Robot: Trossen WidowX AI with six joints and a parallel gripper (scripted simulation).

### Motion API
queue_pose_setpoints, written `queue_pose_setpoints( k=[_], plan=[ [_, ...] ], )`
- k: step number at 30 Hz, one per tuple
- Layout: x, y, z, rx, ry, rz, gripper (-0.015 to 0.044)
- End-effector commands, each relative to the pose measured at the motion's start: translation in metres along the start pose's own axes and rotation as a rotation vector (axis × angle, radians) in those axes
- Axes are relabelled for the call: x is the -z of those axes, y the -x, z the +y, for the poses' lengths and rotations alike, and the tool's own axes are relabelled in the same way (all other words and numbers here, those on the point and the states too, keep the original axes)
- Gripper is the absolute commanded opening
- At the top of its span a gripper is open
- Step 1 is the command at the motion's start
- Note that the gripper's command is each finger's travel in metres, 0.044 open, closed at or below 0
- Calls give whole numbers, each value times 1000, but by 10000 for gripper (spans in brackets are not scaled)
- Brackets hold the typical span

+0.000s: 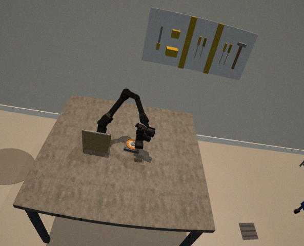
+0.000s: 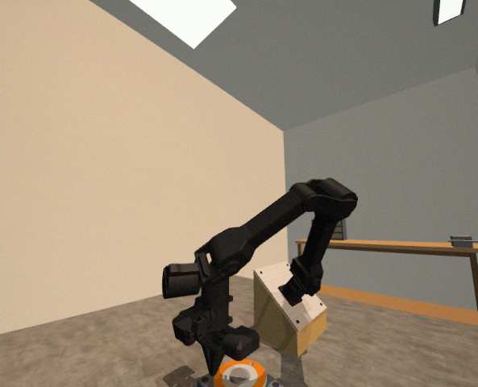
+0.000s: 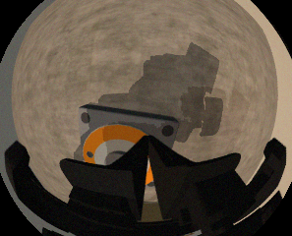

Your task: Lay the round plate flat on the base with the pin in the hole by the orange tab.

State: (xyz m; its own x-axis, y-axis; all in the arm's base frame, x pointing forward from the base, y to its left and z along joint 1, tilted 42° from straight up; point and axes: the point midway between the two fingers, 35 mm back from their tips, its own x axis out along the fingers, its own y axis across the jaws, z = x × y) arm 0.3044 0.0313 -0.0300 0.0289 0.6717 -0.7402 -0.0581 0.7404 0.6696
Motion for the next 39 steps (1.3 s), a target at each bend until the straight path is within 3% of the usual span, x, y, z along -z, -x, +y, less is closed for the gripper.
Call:
queue_pose_setpoints(
  k=[1, 39],
  plan=[
    [7, -3, -4, 6, -9, 18, 0],
    [16, -3, -11, 6, -9, 19, 0]
  ],
)
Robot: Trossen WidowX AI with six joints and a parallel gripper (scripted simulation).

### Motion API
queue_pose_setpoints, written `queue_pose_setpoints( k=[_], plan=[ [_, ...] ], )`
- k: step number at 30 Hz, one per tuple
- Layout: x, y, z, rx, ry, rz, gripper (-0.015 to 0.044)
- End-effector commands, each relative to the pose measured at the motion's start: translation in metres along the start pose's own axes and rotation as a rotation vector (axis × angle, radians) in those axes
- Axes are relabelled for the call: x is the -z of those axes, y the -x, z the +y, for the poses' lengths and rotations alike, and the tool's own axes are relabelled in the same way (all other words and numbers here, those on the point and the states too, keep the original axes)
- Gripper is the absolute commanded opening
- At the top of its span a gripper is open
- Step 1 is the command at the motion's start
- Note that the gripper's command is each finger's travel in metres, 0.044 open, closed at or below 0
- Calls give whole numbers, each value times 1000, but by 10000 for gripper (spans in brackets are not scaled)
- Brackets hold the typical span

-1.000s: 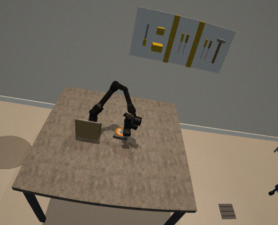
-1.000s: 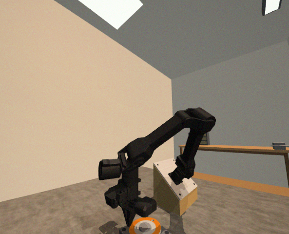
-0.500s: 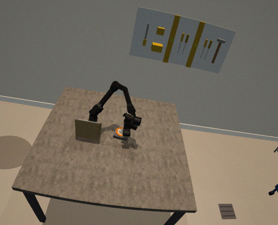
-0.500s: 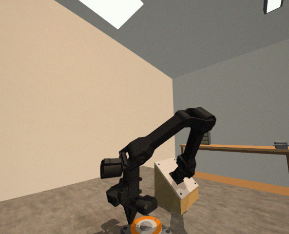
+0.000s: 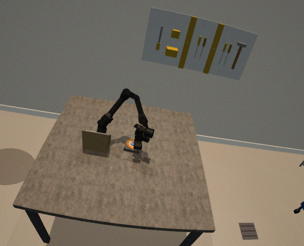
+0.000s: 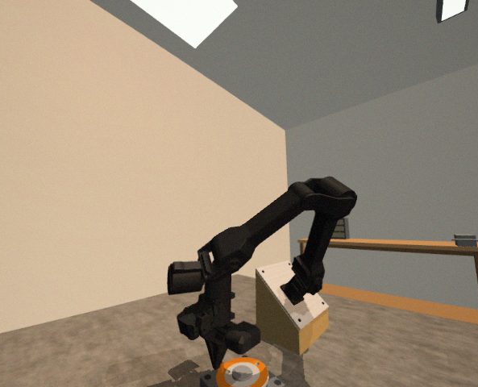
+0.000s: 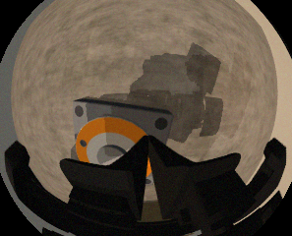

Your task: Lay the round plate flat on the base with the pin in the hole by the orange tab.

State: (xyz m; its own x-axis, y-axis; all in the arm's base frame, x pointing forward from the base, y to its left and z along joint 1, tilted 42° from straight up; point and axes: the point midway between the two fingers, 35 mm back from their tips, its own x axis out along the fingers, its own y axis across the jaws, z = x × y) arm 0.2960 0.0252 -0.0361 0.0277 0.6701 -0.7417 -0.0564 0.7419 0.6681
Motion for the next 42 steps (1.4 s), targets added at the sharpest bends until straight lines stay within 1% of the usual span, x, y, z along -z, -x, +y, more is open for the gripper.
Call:
queue_pose_setpoints(
  k=[1, 42],
  plan=[
    [7, -3, -3, 4, -7, 17, 0],
    [19, -3, -8, 4, -8, 18, 0]
  ],
)
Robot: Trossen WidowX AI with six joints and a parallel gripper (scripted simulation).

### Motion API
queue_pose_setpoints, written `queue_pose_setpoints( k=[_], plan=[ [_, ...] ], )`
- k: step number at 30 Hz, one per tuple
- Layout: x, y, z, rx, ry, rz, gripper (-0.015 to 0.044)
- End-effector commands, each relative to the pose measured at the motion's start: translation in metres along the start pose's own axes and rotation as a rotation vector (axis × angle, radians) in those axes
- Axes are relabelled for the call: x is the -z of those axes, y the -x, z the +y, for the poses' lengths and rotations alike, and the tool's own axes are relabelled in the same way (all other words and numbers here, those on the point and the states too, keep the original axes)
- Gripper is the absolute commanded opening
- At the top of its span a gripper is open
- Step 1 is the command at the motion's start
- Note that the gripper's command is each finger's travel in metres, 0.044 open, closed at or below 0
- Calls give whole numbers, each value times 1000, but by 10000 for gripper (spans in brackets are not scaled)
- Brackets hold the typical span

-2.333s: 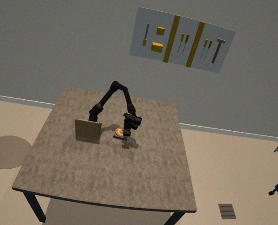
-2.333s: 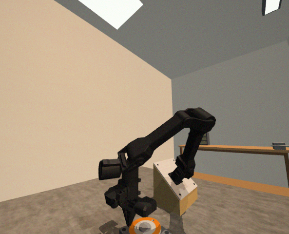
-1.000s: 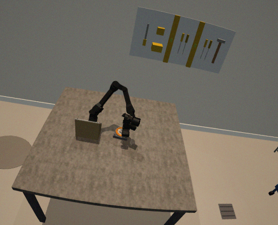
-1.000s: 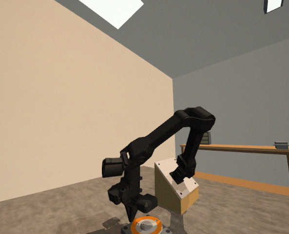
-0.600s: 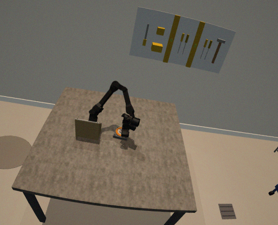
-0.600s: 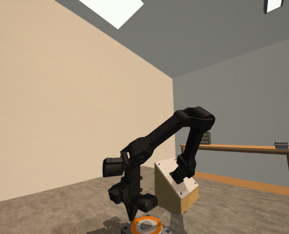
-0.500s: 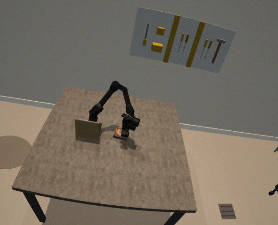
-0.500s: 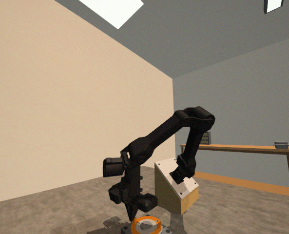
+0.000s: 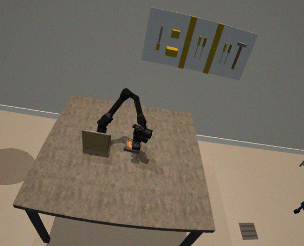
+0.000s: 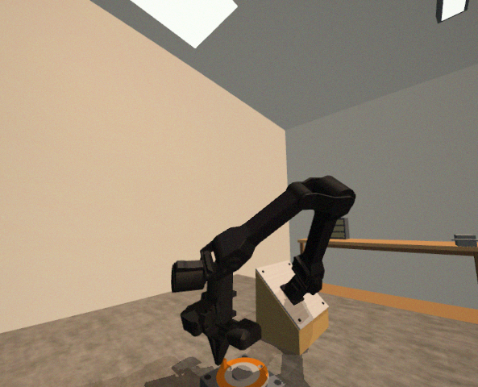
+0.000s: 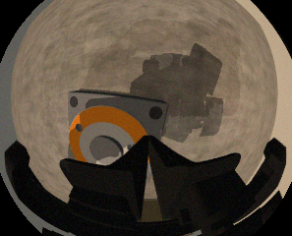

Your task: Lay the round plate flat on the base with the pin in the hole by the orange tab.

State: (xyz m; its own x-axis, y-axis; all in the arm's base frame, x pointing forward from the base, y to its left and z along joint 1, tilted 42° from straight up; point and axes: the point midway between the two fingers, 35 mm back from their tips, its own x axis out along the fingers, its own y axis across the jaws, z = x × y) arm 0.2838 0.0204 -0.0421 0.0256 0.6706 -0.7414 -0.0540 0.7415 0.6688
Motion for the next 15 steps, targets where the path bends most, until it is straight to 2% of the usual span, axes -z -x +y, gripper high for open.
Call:
queue_pose_setpoints(
  k=[1, 15],
  plan=[
    [7, -2, -1, 5, -5, 16, 0],
    [12, -2, -3, 5, -6, 16, 0]
  ],
)
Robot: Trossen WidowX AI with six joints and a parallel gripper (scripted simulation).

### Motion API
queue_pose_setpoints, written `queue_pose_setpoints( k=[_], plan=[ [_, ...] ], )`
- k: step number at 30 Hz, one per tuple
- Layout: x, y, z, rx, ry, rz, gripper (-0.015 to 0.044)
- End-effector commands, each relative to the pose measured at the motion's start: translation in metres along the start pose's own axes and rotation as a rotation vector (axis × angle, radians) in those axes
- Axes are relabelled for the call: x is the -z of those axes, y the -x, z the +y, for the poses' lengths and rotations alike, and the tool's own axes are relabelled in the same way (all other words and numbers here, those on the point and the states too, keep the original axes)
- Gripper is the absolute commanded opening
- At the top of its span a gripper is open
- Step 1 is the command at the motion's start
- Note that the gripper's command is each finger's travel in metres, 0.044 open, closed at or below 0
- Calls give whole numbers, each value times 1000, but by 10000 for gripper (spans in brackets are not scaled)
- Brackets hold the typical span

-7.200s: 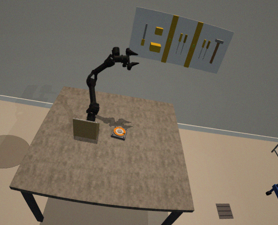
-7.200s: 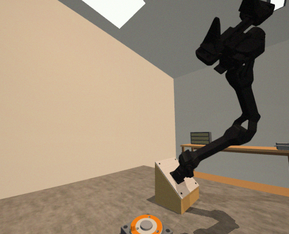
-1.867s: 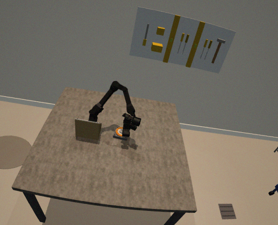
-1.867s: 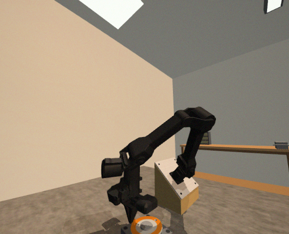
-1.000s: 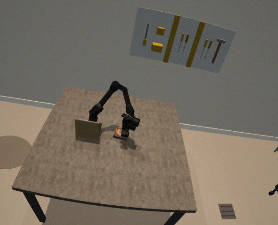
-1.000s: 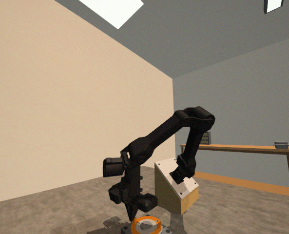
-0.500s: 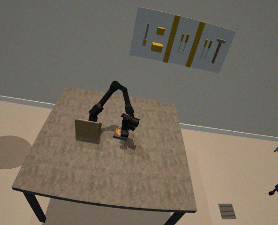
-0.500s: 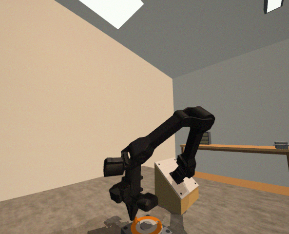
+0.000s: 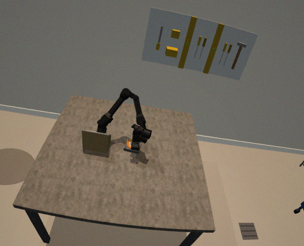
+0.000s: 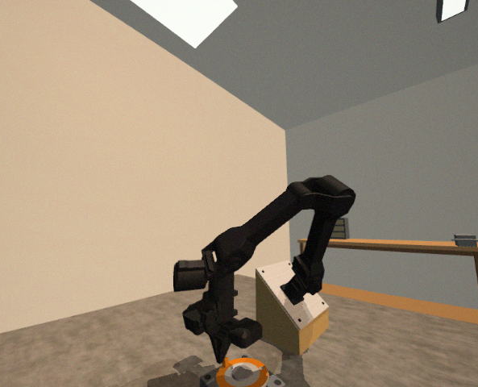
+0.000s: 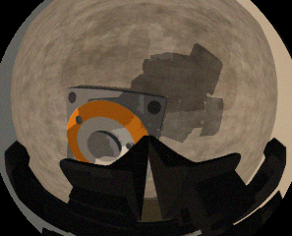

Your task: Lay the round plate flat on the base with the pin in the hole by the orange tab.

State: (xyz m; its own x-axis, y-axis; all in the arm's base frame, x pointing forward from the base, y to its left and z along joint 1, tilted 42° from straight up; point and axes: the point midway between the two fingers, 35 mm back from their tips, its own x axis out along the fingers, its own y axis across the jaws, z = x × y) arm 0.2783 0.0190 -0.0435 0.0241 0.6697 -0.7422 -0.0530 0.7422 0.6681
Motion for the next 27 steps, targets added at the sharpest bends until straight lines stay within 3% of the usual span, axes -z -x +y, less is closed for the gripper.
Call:
queue_pose_setpoints(
  k=[1, 27],
  plan=[
    [7, -2, -1, 4, -5, 14, 0],
    [23, -1, -1, 4, -5, 15, 0]
  ],
)
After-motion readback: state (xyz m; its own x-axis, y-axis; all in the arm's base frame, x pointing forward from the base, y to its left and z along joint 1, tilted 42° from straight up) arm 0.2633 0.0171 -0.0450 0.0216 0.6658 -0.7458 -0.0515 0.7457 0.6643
